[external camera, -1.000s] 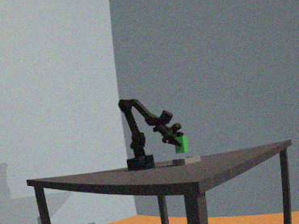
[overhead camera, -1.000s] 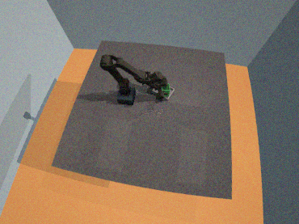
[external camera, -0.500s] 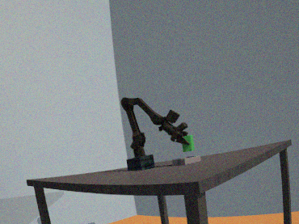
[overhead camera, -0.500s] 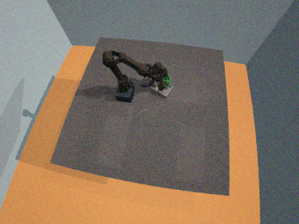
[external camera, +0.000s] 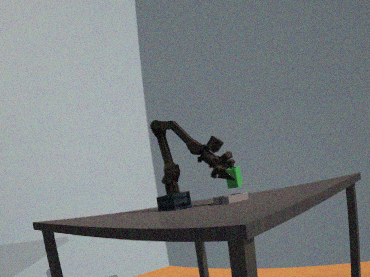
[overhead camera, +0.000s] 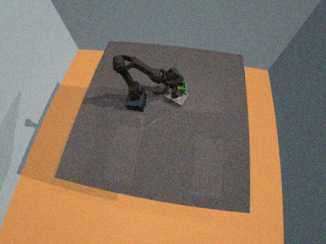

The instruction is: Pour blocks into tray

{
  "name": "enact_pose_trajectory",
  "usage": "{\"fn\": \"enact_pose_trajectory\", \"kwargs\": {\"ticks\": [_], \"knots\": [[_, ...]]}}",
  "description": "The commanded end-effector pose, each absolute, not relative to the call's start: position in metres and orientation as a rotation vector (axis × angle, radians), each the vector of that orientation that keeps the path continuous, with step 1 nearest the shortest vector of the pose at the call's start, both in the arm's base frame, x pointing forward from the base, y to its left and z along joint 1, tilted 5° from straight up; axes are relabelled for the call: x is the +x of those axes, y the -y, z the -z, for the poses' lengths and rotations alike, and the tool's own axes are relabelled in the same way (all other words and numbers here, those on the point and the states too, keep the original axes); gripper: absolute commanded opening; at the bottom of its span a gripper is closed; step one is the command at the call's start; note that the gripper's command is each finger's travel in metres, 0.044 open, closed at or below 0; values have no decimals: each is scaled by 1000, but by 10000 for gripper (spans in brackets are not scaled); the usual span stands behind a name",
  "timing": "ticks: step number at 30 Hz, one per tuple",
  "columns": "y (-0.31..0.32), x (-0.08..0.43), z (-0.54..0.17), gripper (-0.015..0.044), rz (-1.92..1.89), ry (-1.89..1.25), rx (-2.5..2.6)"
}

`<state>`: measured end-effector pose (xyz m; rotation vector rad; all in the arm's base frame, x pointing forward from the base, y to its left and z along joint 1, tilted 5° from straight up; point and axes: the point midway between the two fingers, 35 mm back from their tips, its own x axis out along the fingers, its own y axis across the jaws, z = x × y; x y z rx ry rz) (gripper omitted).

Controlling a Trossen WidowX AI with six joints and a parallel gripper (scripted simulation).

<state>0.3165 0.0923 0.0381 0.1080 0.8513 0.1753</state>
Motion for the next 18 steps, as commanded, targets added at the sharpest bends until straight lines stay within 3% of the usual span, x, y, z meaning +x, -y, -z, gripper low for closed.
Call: {"fn": "enact_pose_trajectory", "kwargs": {"ticks": [1,18], "knots": [[-93,319,-38,0,-127,-855,207],[-94,321,-35,0,33,-874,554]]}}
